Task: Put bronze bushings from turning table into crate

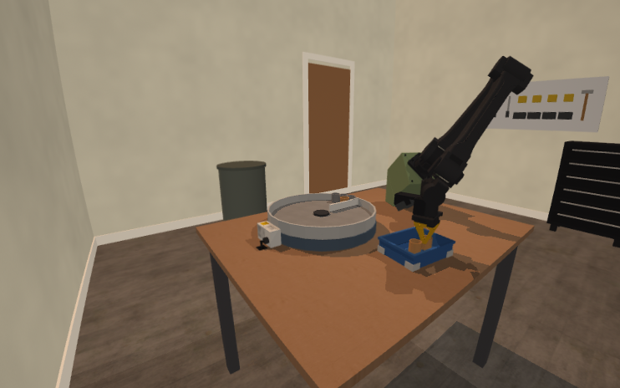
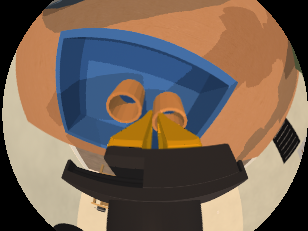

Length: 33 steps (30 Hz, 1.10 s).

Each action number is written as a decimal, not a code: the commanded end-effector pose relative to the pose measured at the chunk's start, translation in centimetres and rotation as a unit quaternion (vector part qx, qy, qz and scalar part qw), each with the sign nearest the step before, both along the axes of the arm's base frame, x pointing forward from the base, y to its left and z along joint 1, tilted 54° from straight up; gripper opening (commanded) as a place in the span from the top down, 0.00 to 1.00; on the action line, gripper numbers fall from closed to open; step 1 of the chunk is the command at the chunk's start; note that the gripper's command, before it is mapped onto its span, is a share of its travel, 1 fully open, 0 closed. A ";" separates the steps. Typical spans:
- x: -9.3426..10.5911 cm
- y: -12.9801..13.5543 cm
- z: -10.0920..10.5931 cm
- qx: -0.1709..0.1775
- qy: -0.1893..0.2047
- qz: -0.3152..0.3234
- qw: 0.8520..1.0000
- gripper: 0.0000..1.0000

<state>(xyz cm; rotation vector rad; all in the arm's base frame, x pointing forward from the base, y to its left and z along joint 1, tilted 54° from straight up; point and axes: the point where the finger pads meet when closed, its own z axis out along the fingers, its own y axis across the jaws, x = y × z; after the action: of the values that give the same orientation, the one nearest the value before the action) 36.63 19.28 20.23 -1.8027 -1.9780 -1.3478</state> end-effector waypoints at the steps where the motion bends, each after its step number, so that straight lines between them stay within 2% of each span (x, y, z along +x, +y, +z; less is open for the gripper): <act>1: 0.3 0.1 0.7 0.003 -0.011 -0.002 1.000 1.00; 5: 0.3 0.1 0.7 0.003 -0.011 -0.002 1.000 1.00; 6: 0.3 0.1 0.7 0.003 -0.011 -0.002 1.000 0.85; 33: 0.3 0.1 0.7 0.003 -0.011 -0.002 1.000 0.85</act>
<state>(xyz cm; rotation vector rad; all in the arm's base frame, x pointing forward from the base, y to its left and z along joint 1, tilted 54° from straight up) 36.63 19.27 20.24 -1.8028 -1.9779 -1.3481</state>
